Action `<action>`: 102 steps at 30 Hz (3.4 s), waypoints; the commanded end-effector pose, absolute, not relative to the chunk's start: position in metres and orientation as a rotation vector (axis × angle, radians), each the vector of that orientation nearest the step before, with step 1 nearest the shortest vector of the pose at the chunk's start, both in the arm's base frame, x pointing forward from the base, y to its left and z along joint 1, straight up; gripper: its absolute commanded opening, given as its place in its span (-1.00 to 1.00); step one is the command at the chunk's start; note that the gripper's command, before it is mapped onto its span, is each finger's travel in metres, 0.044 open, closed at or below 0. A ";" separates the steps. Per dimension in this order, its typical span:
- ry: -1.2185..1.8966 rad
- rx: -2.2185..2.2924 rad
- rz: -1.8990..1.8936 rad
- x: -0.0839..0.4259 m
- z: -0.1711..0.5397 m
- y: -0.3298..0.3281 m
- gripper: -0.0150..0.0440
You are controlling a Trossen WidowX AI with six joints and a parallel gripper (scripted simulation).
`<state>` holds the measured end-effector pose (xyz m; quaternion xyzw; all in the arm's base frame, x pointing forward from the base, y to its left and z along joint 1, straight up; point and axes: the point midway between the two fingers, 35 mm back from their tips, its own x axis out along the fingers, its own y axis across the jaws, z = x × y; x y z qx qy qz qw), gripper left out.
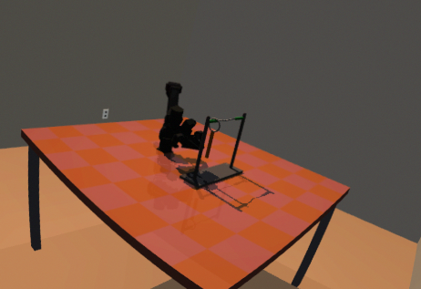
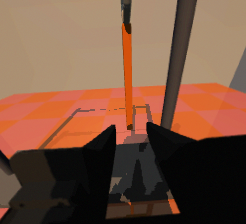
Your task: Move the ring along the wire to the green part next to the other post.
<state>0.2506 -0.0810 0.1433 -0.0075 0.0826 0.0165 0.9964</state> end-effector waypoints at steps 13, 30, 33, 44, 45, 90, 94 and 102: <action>0.162 -0.014 0.028 0.273 0.146 -0.085 0.05; 0.160 -0.014 0.028 0.299 0.143 -0.084 0.05; 0.159 -0.013 0.028 0.303 0.141 -0.084 0.05; 0.156 -0.012 0.028 0.320 0.136 -0.081 0.05; 0.156 -0.012 0.028 0.321 0.136 -0.081 0.05; 0.159 -0.014 0.034 0.324 0.133 -0.079 -1.00; 0.159 -0.014 0.034 0.324 0.133 -0.079 -1.00; 0.158 -0.015 0.031 0.325 0.142 -0.079 -1.00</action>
